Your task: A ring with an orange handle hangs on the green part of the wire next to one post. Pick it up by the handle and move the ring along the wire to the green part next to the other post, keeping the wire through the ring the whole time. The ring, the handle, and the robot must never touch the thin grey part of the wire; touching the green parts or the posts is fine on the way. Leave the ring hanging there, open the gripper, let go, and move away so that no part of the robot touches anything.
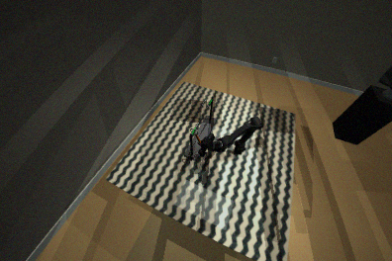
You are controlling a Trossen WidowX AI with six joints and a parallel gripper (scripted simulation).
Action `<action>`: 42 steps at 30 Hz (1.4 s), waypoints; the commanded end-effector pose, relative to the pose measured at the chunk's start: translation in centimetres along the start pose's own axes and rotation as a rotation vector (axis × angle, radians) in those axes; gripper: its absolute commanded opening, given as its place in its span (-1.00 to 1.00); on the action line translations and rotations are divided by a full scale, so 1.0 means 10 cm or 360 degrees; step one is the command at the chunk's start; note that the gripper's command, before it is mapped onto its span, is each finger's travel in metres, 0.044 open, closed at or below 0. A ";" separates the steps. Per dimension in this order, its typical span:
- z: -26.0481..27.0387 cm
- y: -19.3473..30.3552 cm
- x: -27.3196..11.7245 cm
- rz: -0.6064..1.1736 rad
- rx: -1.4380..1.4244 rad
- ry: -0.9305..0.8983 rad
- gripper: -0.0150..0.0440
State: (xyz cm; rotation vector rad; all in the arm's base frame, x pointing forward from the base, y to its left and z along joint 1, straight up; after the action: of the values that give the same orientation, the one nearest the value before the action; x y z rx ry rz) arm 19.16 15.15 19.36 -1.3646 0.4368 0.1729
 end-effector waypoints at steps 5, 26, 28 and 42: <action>0.01 0.01 -0.12 0.0009 0.0005 0.0005 0.05; 0.00 0.01 -0.50 0.0004 0.0009 0.0007 0.05; 0.00 0.01 -0.50 0.0004 0.0009 0.0007 0.05; 0.00 0.01 -0.50 0.0004 0.0009 0.0007 0.05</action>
State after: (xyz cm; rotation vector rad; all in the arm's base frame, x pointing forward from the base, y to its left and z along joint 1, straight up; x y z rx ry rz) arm 14.65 15.88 21.21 -1.3656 0.4440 0.1781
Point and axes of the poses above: the point midway between the two fingers, 35 mm back from their tips, its own x axis out along the fingers, its own z axis across the jaws, y = z × x, the point moved 10 cm from there along -x, back along the fingers, and after that the axes turned 11 degrees about x, right-handed, at the moved point
